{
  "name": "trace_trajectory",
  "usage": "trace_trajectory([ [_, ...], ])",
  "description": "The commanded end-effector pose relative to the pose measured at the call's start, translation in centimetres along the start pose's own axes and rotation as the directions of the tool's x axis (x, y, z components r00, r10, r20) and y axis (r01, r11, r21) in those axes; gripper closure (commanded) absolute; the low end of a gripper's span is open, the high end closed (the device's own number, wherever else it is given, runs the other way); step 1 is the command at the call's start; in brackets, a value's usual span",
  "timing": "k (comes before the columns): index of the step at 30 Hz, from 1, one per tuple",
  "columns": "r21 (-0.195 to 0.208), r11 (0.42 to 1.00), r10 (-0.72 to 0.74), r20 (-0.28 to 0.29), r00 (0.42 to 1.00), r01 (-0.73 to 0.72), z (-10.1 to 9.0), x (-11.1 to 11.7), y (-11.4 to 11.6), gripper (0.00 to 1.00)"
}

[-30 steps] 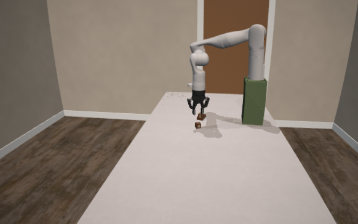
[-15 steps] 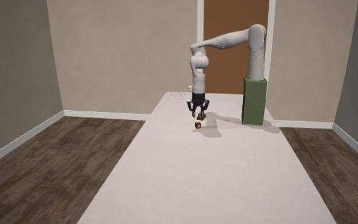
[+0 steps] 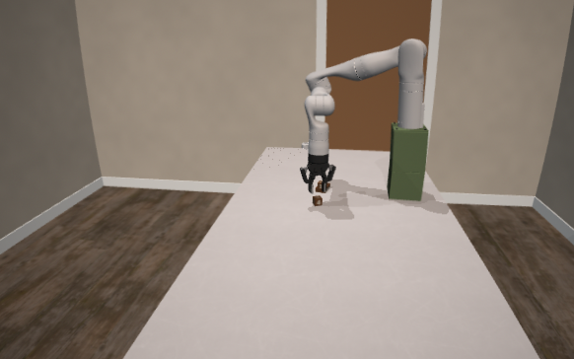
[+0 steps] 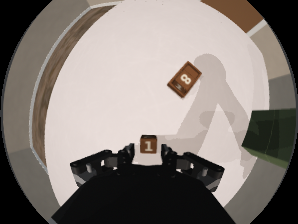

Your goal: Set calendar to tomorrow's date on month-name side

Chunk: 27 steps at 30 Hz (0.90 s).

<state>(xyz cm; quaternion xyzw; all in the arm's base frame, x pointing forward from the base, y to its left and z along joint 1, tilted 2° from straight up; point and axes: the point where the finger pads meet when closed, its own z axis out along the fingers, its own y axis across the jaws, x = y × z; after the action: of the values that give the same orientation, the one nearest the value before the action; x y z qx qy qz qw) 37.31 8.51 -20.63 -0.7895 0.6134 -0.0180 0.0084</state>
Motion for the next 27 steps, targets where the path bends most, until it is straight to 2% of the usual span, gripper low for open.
trace_trajectory([
  [1, -0.002, 1.000, 0.001, 0.001, 1.000, -0.001, 0.33, -0.07, 0.07, 0.54],
  [27, -0.002, 1.000, 0.001, 0.001, 1.000, -0.001, 1.01, -0.08, 0.08, 0.54],
])
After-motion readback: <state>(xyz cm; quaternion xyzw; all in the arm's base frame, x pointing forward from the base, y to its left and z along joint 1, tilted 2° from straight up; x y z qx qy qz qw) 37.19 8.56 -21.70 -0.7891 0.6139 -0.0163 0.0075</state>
